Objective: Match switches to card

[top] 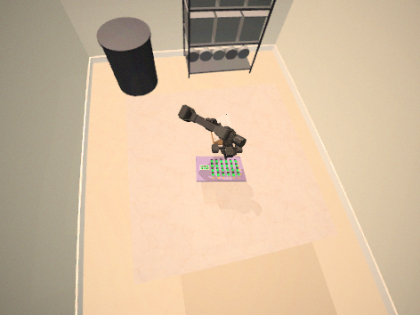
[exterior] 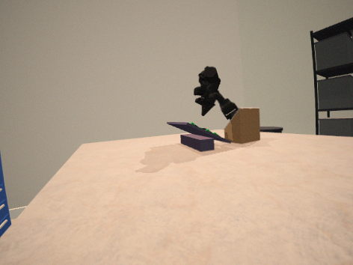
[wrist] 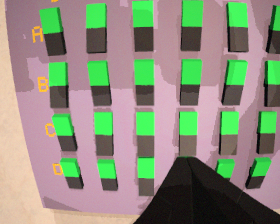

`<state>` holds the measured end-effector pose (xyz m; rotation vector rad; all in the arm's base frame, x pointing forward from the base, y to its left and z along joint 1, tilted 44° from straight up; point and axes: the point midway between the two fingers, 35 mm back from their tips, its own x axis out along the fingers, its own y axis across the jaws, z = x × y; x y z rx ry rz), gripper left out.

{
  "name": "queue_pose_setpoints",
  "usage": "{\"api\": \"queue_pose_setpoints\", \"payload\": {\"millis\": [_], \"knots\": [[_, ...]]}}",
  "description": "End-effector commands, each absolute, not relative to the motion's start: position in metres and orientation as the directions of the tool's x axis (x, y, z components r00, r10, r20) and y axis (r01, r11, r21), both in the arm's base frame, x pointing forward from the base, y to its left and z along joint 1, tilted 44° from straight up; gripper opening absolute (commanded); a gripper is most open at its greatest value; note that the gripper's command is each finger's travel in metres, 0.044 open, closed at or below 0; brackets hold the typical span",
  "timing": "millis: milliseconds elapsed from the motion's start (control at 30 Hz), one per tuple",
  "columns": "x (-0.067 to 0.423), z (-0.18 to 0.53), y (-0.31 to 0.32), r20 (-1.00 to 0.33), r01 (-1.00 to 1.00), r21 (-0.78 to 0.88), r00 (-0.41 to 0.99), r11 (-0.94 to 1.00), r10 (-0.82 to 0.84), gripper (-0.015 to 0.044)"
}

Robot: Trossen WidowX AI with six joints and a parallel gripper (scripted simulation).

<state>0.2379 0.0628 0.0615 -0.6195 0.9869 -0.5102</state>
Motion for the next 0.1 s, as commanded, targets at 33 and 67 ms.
{"api": "queue_pose_setpoints", "payload": {"millis": [33, 67], "knots": [[0.2405, 0.0597, 0.0664, -0.605, 0.124, -0.680, 0.461, 0.722, -0.649, 0.0000], [0.2405, 0.0597, 0.0664, -0.605, 0.124, -0.680, 0.461, 0.722, -0.649, 0.0000]]}}
